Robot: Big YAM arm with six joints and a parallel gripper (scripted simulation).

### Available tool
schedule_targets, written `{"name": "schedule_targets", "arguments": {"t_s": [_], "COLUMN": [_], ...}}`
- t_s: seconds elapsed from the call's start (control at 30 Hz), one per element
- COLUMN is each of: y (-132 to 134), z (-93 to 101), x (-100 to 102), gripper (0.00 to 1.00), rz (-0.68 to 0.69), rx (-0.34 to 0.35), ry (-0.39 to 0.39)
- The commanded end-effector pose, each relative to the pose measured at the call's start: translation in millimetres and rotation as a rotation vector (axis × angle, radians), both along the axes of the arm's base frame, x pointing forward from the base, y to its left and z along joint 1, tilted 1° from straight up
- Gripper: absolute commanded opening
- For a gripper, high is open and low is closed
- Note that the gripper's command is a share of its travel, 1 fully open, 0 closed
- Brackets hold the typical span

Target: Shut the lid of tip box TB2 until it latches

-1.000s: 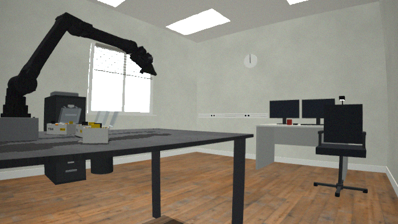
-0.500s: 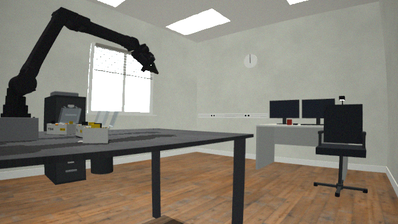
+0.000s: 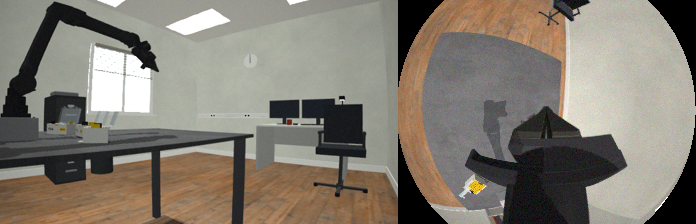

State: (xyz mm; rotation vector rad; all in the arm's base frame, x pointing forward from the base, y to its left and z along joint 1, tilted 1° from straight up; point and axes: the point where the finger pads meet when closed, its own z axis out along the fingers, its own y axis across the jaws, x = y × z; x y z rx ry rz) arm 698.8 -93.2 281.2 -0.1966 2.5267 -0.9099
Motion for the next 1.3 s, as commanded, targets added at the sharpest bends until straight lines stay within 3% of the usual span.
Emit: {"name": "schedule_targets", "arguments": {"t_s": [0.0,0.07,0.1,0.13,0.2,0.4,0.47,0.6,0.63,0.67,0.7,0.97,1.03,1.17,1.2,1.23,1.27], "y": [-11,2,-6,-13,-28,-47,-53,-59,-48,-53,-61,-88,-93,-98,-87,-92,-103], "z": [28.7,31.8,31.8,28.6,28.8,31.3,28.2,29.6,27.4,49.7,26.8,27.3,26.7,24.0,22.2,35.5,21.1], "x": [-12,-9,-13,-21,-30,-48,-61,-65,-69,-66,-79,-106,-118,-125,-128,-128,-141], "gripper": [0.00,0.00,0.00,0.00,0.00,0.00,0.00,0.00,0.00,0.00,0.00,0.00,0.00,0.00,0.00,0.00,0.00], "rz": [0.032,0.057,0.050,0.055,0.055,0.057,0.076,0.082,0.115,0.119,0.118,0.108,0.129,0.136,0.170,0.175,0.167], "rx": [-0.035,-0.033,-0.033,-0.046,-0.066,-0.065,-0.089,-0.092,-0.103,-0.121,-0.114,-0.117,-0.133,-0.134,-0.143,-0.158,-0.148], "ry": [0.011,-0.015,-0.015,0.040,0.081,0.056,0.142,0.135,0.182,0.168,0.223,0.199,0.280,0.282,0.324,0.329,0.366]}}
